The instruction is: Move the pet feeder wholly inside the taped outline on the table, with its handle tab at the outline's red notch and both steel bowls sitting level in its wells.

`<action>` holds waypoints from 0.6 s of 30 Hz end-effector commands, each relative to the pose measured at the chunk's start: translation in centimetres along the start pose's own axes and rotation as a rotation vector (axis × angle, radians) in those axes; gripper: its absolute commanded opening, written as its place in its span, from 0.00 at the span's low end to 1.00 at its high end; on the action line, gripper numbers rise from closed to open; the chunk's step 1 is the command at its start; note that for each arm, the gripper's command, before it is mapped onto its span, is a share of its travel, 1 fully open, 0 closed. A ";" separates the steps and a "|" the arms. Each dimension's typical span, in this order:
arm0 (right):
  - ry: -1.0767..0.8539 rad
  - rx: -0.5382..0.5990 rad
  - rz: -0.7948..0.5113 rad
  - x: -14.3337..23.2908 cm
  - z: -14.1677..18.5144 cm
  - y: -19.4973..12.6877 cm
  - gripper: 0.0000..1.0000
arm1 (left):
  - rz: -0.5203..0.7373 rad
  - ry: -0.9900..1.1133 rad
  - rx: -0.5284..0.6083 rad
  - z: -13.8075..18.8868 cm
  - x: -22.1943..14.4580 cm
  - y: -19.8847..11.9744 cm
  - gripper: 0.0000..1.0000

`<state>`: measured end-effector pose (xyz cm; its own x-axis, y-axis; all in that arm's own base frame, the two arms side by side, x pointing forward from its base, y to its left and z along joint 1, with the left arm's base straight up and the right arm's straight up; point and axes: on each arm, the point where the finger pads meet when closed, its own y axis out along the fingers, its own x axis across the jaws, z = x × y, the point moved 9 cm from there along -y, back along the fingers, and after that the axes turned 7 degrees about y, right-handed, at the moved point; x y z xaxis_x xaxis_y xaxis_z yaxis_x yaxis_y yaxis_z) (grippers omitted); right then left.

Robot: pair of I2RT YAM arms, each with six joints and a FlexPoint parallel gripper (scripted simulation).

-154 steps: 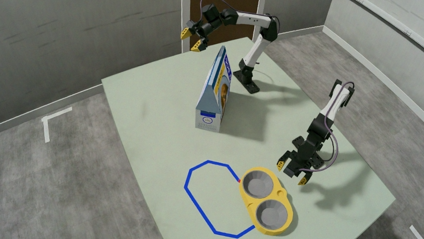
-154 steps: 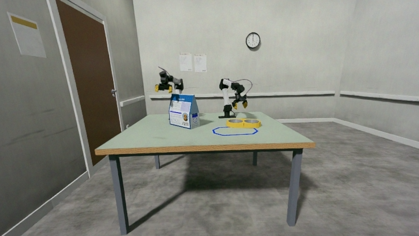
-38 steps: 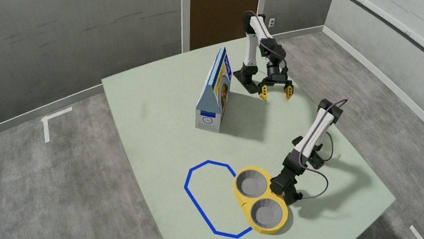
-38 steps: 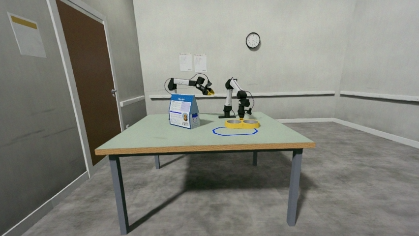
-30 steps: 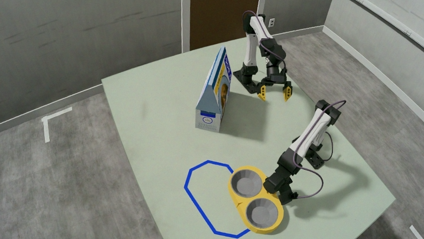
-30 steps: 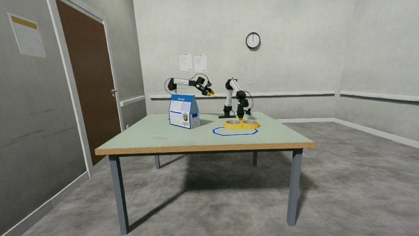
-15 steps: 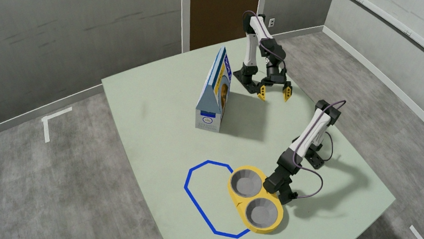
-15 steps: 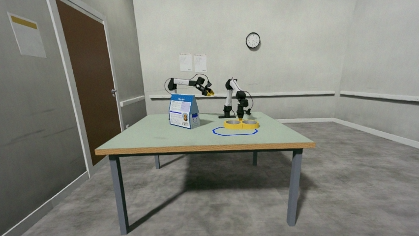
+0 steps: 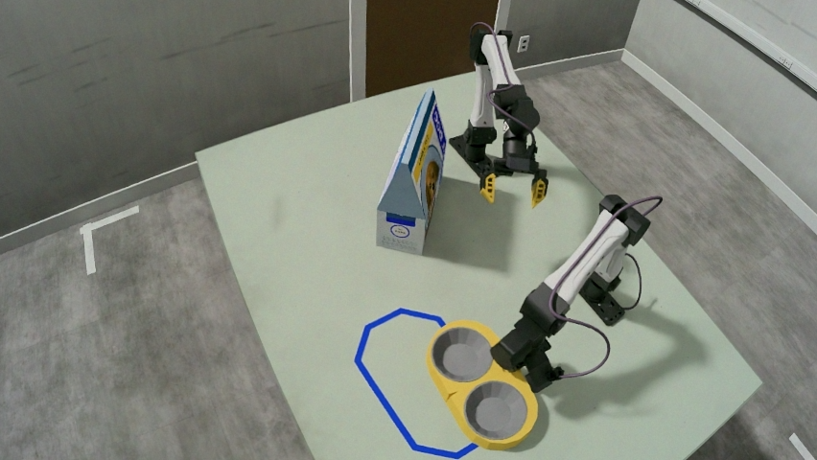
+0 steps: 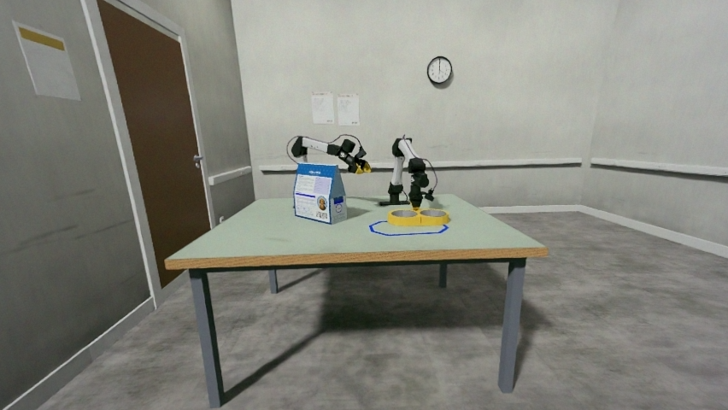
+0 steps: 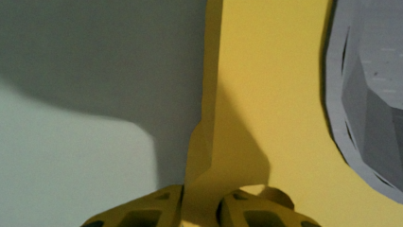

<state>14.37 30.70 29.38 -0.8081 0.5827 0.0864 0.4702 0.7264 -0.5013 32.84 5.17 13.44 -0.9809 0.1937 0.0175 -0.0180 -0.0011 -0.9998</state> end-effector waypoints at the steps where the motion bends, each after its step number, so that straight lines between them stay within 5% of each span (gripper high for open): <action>1: 0.039 -0.088 0.028 -0.8 -0.7 -0.4 1.00 | 0.011 -0.029 -0.001 0.8 -1.8 0.1 0.06; 18: 0.052 -0.098 0.052 -1.6 -0.1 0.0 1.00 | 0.003 -0.064 0.000 3.7 -6.2 0.2 0.06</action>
<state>15.61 30.26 28.22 -0.7716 0.6294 0.0922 0.5221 0.7093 -0.4737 37.35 1.21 13.45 -0.9900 0.1405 0.0100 -0.0102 -0.0006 -0.9999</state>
